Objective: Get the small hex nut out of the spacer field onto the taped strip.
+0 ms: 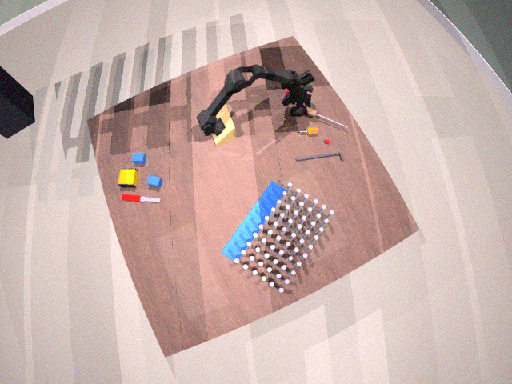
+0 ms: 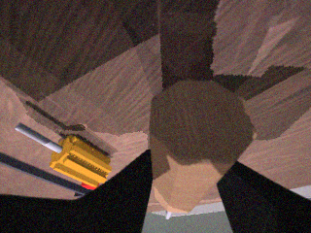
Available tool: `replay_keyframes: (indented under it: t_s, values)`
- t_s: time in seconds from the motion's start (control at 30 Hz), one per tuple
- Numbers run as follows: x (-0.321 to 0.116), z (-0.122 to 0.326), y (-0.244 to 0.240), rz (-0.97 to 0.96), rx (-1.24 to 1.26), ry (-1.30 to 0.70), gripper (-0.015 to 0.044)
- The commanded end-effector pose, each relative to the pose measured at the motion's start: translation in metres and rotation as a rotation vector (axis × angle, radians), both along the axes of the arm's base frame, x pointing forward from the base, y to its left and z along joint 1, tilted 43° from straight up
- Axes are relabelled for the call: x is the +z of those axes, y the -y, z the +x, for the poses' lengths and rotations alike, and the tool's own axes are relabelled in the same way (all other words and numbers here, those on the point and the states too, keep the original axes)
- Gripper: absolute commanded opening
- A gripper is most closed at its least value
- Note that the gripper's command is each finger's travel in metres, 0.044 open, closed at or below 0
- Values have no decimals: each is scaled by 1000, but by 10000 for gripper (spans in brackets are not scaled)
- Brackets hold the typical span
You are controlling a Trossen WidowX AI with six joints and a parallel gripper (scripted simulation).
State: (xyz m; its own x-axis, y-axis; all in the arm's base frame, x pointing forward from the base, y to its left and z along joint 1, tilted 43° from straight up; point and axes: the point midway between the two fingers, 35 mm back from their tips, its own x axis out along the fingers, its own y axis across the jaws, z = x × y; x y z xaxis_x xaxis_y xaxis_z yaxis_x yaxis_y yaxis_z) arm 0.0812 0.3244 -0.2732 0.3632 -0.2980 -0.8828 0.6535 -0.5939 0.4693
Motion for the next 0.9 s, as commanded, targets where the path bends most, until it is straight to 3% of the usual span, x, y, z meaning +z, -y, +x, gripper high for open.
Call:
replay_keyframes:
  t_s: [0.0,0.57,0.87]
  values:
    - [21,3,-28,30,3,2,0]
    - [110,10,-92,33,1,3,0]
    - [123,21,-94,79,-107,31,0]
